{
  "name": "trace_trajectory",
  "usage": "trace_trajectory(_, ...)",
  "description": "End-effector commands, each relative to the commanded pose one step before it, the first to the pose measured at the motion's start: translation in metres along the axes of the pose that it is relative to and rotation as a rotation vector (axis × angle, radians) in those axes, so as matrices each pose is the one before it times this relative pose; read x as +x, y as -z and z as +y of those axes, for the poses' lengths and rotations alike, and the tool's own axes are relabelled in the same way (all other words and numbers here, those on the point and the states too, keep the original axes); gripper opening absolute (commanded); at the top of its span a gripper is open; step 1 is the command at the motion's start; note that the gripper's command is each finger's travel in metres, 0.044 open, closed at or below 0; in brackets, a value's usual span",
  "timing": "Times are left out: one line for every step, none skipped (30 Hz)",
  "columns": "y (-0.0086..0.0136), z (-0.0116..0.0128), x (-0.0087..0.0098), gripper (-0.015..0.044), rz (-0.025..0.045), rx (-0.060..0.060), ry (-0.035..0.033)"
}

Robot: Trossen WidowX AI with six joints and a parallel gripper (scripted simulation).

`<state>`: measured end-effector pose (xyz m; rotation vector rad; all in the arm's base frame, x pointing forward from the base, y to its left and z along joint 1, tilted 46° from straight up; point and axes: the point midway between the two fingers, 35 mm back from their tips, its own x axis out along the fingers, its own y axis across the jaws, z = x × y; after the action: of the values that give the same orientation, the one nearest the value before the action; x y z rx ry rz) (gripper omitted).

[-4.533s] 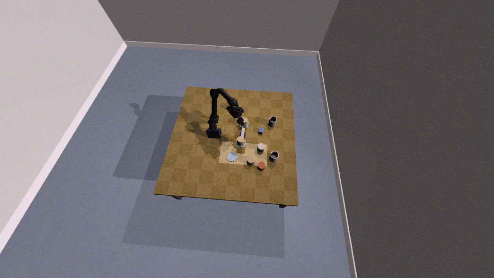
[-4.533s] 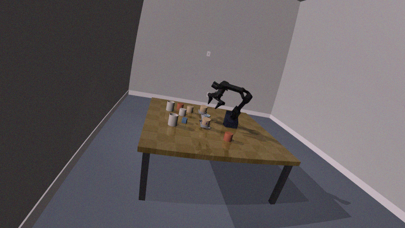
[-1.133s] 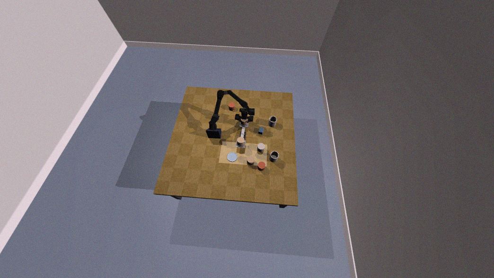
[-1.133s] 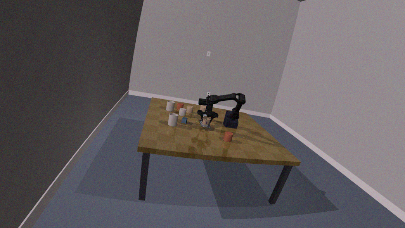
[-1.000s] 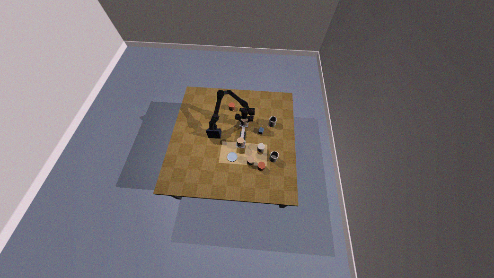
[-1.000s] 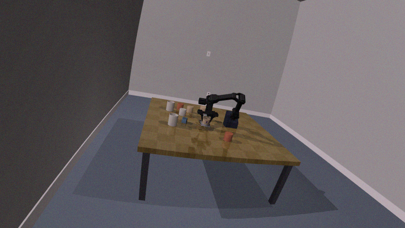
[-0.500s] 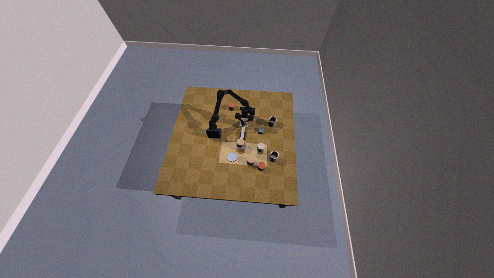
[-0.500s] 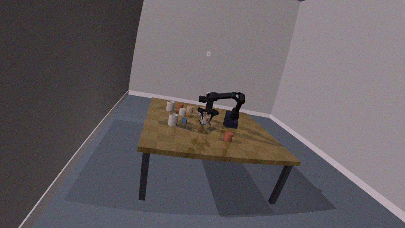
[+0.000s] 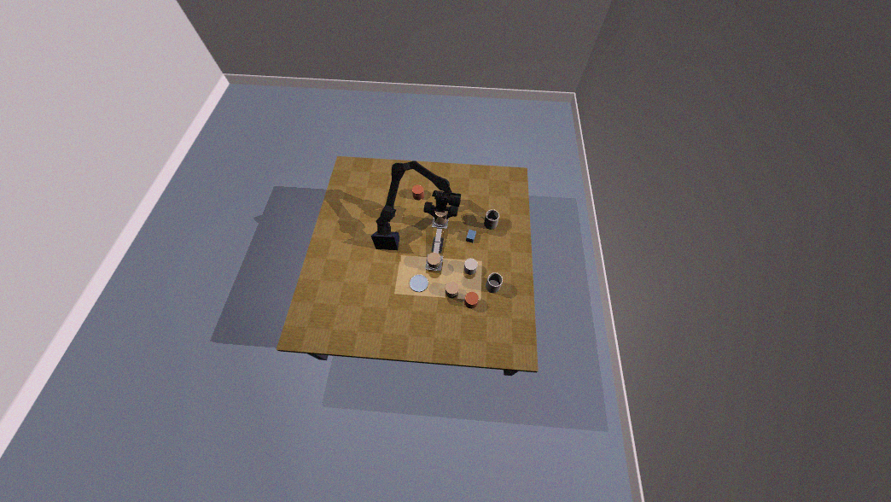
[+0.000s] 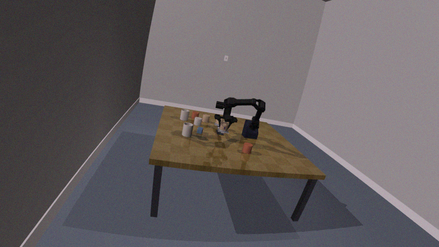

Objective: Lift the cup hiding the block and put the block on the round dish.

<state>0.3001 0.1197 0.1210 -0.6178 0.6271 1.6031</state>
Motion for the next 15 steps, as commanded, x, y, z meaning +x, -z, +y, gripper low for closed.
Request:
trace_trajectory(-0.00217,-0.00422,-0.00882,0.0,-0.00661,-0.0123,0.01726)
trace_trajectory(0.00004,-0.00003,-0.00128,0.0,0.00012,0.0,-0.00004)
trace_trajectory(0.00004,-0.00002,-0.00128,0.0,0.00011,0.0,-0.00004)
trace_trajectory(0.00004,-0.00001,-0.00128,0.0,0.0001,0.0,-0.00004)
trace_trajectory(0.00004,-0.00001,-0.00128,0.0,0.00009,0.0,-0.00004)
trace_trajectory(0.00004,0.0,-0.00128,0.0,0.00008,0.0,-0.00005)
trace_trajectory(0.00004,0.0,-0.00128,0.0,0.00007,0.0,-0.00005)
trace_trajectory(0.00003,0.00001,-0.00128,0.0,0.00006,0.0,-0.00005)
trace_trajectory(0.00003,0.00002,-0.00128,0.0,0.00005,0.0,-0.00005)
trace_trajectory(0.00003,0.00002,-0.00129,0.0,0.00005,0.0,-0.00006)
trace_trajectory(0.00003,0.00003,-0.00129,0.0,0.00004,0.0,-0.00006)
trace_trajectory(0.00003,0.00004,-0.00129,0.0,0.00003,0.0,-0.00006)
trace_trajectory(0.00002,0.00004,-0.00129,0.0,0.00002,0.0,-0.00006)
trace_trajectory(0.00002,0.00005,-0.00129,0.0,0.00001,0.0,-0.00006)
trace_trajectory(0.00002,0.00005,-0.00129,0.0,0.0,0.0,-0.00006)
